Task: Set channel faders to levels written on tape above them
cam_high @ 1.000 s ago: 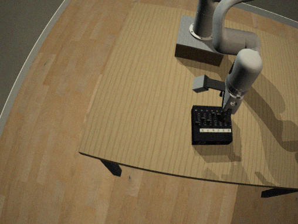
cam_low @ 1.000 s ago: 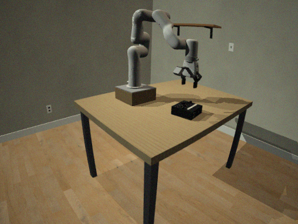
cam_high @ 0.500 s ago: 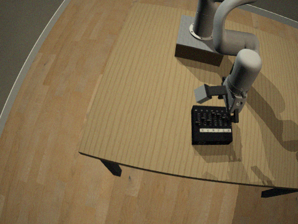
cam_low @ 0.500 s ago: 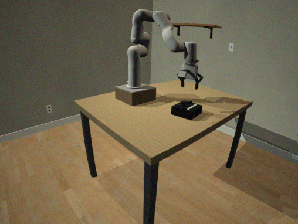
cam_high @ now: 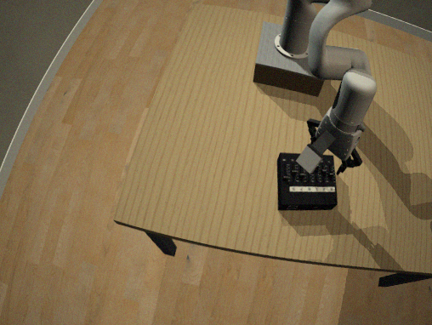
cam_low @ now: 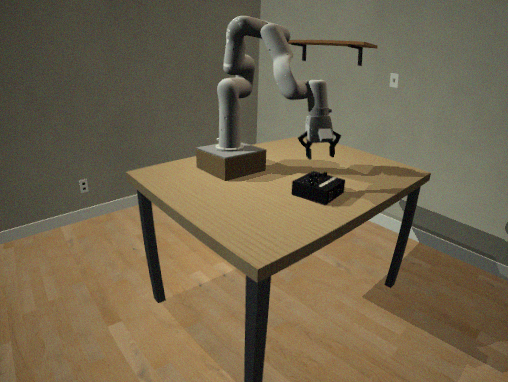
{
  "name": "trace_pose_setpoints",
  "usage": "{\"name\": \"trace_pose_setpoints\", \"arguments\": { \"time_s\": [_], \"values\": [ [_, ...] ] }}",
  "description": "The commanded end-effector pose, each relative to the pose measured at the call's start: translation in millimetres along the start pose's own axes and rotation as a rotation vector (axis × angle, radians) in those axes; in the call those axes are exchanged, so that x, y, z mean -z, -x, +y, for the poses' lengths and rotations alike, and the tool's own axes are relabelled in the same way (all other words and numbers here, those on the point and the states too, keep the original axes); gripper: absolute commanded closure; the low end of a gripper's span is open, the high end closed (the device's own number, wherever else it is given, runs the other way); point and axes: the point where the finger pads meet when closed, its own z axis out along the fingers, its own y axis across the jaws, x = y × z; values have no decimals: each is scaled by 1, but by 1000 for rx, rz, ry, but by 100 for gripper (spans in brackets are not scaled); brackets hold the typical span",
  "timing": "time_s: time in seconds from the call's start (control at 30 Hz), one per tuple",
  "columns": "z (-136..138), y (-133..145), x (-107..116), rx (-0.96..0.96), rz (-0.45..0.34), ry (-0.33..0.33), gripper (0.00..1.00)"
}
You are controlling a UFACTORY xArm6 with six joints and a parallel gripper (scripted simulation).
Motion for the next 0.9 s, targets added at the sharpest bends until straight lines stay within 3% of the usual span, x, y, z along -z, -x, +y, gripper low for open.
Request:
{"name": "trace_pose_setpoints", "arguments": {
  "time_s": [0.0, 0.4, 0.87],
  "values": [
    [8, 3, -8, 271, 32, -63, 0],
    [19, 6, -13, 770, 121, -107, 0],
    [19, 6, -13, 774, 122, -107, 0]
  ]
}}
